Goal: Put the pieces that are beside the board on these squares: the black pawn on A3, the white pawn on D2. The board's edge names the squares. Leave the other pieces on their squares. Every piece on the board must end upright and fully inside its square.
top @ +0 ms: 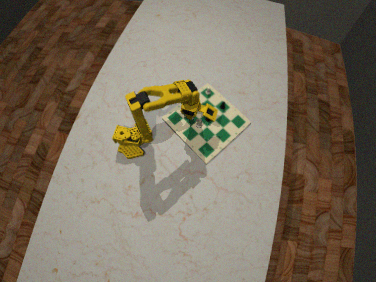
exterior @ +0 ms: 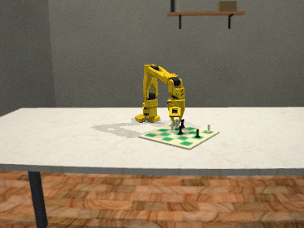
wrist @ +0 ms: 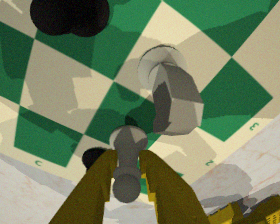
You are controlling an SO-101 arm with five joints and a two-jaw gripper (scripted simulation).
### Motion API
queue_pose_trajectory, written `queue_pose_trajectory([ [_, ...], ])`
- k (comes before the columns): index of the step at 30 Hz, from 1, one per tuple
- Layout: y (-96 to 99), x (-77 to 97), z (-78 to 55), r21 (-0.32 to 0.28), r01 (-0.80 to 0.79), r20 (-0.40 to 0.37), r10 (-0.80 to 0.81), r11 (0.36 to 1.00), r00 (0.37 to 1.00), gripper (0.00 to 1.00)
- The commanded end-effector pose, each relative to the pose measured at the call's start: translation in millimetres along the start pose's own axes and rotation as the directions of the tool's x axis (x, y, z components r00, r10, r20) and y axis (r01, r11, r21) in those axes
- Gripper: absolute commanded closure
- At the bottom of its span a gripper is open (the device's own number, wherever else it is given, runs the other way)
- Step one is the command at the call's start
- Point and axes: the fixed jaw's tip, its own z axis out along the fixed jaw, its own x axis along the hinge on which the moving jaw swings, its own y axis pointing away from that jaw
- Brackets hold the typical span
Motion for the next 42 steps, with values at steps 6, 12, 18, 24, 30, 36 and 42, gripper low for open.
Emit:
queue_pose_trajectory([
  [6,1.8,1.0,3.1,0.001,-0.002,-0.002,0.002,1.000,1.000,1.00],
  [12,1.7,1.0,5.6,0.001,-0.002,-0.002,0.002,1.000,1.000,1.00],
  [18,1.7,1.1,7.3,0.001,-0.002,-0.002,0.002,1.000,1.000,1.00],
  [24,1.0,1.8,9.2,0.001,-0.002,-0.002,0.002,1.000,1.000,1.00],
  [30,-0.6,3.3,12.8,0.001,-0.002,-0.003,0.002,1.000,1.000,1.00],
  [36,-0.7,3.4,13.2,0.001,-0.002,-0.003,0.002,1.000,1.000,1.00],
  [42,-0.4,3.1,12.1,0.001,-0.002,-0.003,0.002,1.000,1.000,1.00],
])
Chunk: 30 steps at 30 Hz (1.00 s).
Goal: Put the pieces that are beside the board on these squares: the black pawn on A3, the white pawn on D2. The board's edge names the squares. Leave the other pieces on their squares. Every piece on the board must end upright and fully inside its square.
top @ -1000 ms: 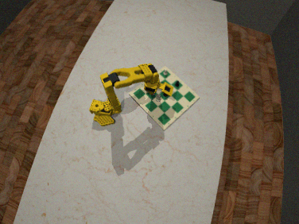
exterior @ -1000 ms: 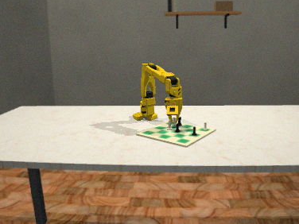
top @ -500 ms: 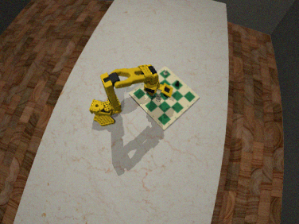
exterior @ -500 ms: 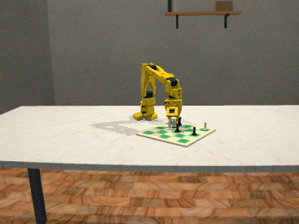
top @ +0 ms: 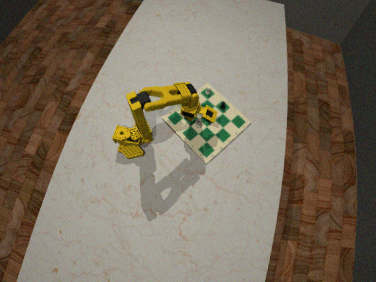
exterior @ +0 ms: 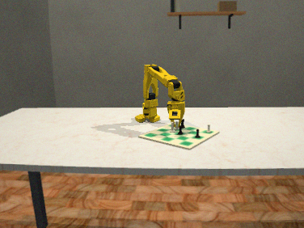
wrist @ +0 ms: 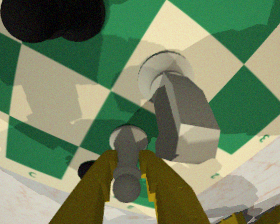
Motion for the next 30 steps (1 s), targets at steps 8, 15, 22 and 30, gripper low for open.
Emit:
queue_pose_trajectory([
  [8,-0.2,2.9,1.9,0.009,-0.002,-0.010,0.002,1.000,1.000,1.00],
  [15,0.1,2.7,0.9,0.009,-0.002,-0.010,0.002,1.000,1.000,1.00],
  [22,0.1,2.6,0.6,0.009,-0.002,-0.010,0.002,1.000,1.000,1.00],
  [30,0.1,2.6,0.6,0.009,-0.002,-0.010,0.002,1.000,1.000,0.99],
])
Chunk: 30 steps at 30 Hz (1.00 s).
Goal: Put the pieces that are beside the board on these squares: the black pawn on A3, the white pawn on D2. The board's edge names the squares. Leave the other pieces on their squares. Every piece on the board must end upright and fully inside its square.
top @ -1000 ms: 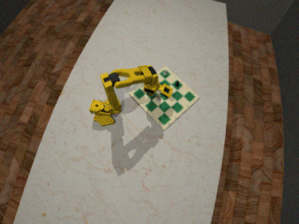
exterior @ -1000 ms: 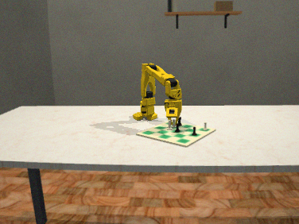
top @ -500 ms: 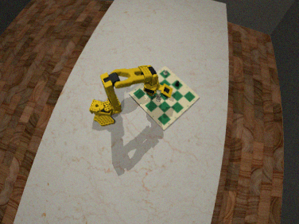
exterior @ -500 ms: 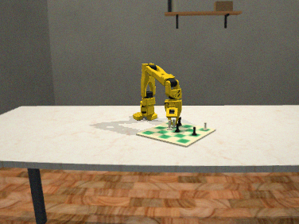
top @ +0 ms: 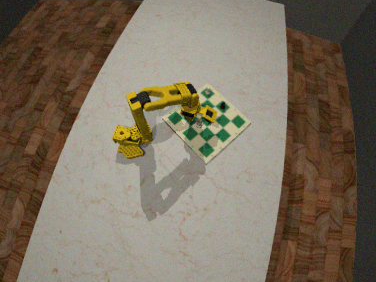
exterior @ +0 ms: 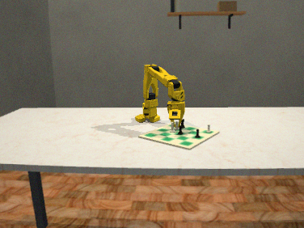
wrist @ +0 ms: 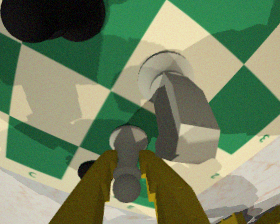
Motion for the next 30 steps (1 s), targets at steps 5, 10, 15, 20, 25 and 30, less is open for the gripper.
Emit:
queue_pose_trajectory([
  [5,0.1,2.6,0.6,0.009,-0.002,-0.010,0.002,1.000,1.000,0.95],
  [10,0.1,2.6,0.6,0.009,-0.002,-0.010,0.002,1.000,1.000,0.93],
  [15,0.1,2.6,0.6,0.009,-0.002,-0.010,0.002,1.000,1.000,0.91],
  [20,0.1,2.6,0.6,0.009,-0.002,-0.010,0.002,1.000,1.000,0.91],
  [25,0.5,2.6,0.6,0.008,-0.002,-0.010,0.002,1.000,1.000,0.91],
  [30,2.4,2.6,0.6,0.008,-0.002,-0.010,0.002,1.000,1.000,0.91],
])
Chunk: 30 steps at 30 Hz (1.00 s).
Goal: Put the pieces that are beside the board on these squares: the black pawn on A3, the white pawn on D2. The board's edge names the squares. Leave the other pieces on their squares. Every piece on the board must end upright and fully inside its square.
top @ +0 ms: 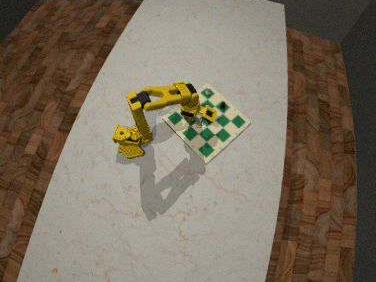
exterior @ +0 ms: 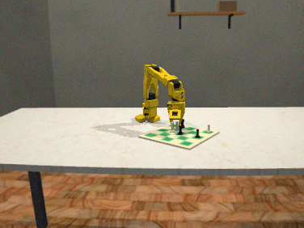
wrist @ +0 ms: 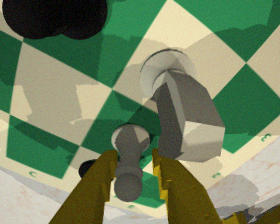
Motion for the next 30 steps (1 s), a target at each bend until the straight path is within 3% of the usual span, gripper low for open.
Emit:
queue_pose_trajectory([
  [1,2.1,1.9,0.6,0.008,-0.002,-0.009,0.002,1.000,1.000,0.91],
  [30,3.4,1.4,-1.8,0.008,-0.002,-0.009,0.002,1.000,1.000,0.91],
])
